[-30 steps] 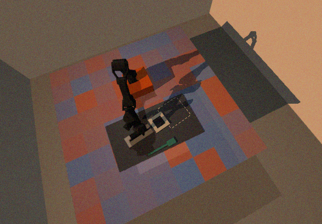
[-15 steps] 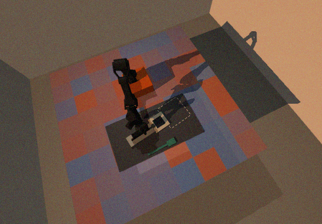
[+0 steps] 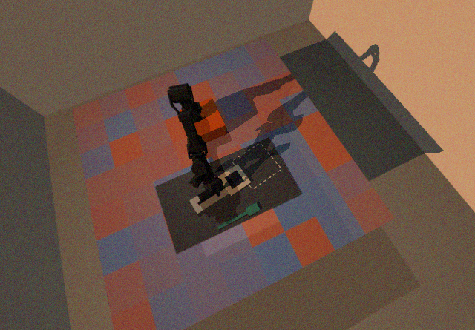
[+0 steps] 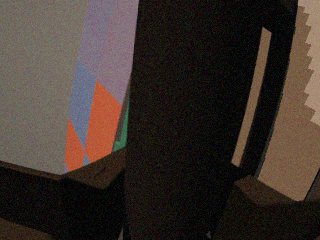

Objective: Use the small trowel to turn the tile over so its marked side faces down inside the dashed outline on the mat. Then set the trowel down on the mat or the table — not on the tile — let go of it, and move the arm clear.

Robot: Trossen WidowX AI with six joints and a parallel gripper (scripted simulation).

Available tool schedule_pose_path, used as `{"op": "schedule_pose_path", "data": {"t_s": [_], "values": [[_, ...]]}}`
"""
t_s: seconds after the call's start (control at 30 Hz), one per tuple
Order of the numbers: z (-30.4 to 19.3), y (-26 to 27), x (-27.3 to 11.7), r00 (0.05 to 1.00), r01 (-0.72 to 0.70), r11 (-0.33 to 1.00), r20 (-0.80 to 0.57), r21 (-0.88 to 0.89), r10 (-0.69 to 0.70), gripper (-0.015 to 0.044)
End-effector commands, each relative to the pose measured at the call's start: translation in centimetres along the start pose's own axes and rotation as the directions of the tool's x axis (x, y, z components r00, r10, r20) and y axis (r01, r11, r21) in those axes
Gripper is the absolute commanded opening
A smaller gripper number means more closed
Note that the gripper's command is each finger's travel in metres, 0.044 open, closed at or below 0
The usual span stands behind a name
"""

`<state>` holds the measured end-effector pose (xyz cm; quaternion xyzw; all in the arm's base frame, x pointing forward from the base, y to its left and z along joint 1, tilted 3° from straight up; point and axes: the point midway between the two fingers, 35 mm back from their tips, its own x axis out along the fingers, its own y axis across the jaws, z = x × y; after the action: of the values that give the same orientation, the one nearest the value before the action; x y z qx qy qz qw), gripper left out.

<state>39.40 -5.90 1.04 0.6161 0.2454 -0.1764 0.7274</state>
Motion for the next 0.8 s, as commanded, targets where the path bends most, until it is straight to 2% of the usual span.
{"op": "schedule_pose_path", "data": {"t_s": [0.0, 0.77], "values": [[-1.0, 0.1, -0.1, 1.0, -0.003, 1.0, -0.008, -0.004, 0.003, 0.0], [-1.5, 1.6, -1.4, 0.997, -0.001, 0.997, -0.075, 0.076, 0.007, 0.0]]}}
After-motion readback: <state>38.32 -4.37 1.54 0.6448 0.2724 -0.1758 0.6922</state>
